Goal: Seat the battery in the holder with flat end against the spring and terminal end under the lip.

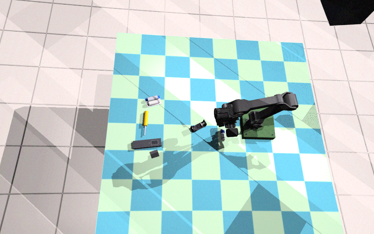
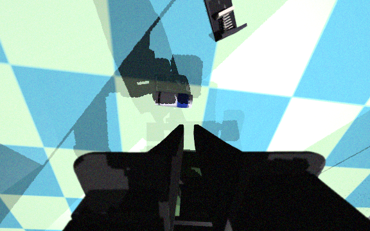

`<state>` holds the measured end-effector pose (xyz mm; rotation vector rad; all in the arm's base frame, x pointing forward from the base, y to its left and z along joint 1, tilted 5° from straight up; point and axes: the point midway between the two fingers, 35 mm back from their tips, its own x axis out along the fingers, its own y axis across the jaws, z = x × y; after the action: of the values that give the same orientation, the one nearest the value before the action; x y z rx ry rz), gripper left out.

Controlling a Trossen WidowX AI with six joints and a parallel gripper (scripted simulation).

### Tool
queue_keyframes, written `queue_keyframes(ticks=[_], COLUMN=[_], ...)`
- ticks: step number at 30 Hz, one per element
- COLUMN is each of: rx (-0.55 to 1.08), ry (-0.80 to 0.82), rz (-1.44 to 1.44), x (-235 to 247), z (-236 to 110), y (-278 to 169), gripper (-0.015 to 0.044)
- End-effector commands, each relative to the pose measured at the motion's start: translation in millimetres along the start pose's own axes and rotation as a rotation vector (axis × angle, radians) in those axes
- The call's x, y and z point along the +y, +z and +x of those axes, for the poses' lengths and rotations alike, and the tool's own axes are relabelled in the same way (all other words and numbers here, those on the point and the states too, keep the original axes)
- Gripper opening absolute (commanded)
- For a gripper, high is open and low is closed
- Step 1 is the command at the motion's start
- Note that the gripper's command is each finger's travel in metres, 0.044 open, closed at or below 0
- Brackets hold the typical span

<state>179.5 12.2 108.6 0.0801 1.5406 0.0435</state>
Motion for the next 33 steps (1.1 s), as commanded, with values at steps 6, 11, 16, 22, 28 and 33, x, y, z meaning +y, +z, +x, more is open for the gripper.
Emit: queue_keyframes(ticks=[6, 11, 16, 22, 28, 33], rx=[0.002, -0.001, -0.002, -0.002, -0.002, -0.003], ry=[0.001, 0.002, 0.002, 0.002, 0.002, 0.002], rz=[-0.804, -1.332, -1.485, -1.485, -1.485, -1.485], x=[10.3, 17.1, 19.0, 19.0, 19.0, 19.1], z=[34.0, 55.0, 61.0, 61.0, 61.0, 66.7], y=[2.3, 1.4, 0.7, 0.7, 0.7, 1.3], gripper=[0.0245, 0.0245, 0.0245, 0.0245, 0.0245, 0.0245])
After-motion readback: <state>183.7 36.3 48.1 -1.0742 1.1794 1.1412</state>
